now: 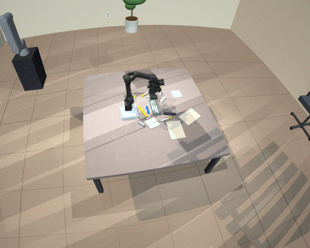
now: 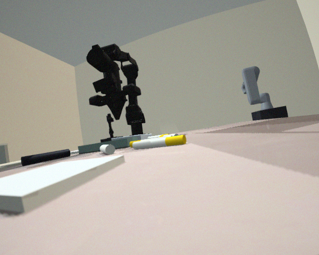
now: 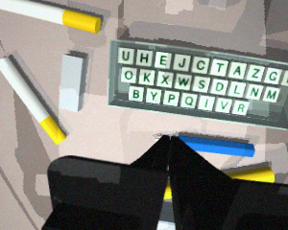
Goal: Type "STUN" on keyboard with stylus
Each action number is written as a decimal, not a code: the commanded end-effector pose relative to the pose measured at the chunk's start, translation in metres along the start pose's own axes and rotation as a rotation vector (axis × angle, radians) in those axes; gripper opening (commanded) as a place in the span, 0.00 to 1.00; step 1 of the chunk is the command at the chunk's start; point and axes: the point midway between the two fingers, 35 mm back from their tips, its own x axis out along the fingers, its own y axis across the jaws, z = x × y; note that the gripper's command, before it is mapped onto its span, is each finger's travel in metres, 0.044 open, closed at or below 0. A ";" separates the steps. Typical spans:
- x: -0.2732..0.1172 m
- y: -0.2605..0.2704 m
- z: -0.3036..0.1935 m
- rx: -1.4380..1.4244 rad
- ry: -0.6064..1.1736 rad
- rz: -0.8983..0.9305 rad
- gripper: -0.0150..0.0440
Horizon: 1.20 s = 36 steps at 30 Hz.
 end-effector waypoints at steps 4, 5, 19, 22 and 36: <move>0.000 0.000 0.000 0.000 0.000 0.000 0.25; 0.000 0.000 0.000 0.000 0.000 0.000 0.30; 0.033 -0.064 -0.041 1.351 0.352 0.339 0.51; 0.035 -0.069 -0.045 1.523 0.410 0.387 0.51; 0.039 -0.069 -0.045 1.523 0.410 0.387 0.51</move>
